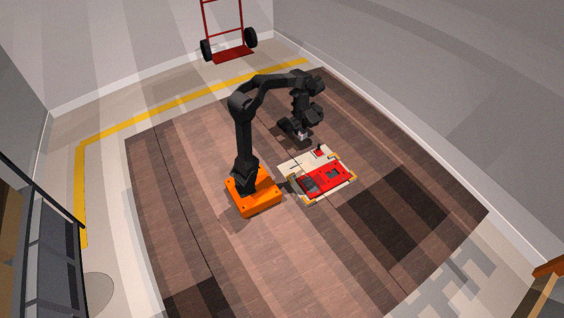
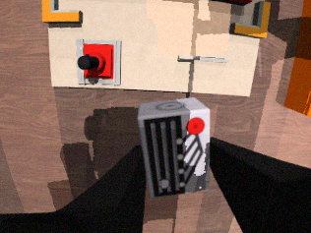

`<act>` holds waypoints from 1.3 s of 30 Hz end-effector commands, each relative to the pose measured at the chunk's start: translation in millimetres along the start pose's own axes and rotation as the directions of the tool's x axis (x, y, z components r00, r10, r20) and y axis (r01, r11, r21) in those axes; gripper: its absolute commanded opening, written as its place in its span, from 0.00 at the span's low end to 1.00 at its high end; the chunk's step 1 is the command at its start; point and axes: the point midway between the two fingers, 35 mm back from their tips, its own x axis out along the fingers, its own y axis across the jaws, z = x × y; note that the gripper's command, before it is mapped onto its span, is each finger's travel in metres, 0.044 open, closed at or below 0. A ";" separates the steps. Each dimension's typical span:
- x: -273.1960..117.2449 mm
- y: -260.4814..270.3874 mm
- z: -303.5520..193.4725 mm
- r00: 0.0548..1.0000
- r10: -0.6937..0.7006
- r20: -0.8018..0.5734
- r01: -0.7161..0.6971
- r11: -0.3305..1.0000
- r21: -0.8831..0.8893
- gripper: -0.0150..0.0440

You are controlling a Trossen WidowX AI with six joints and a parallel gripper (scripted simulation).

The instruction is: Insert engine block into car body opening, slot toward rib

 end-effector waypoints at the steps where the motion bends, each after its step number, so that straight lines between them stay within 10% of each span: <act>1: 6.9 5.9 10.9 1.000 -0.009 -0.004 0.008 0.995 -0.100 0.25; 39: 42.9 27.0 119.6 1.000 -0.008 0.006 0.009 0.573 -0.819 0.25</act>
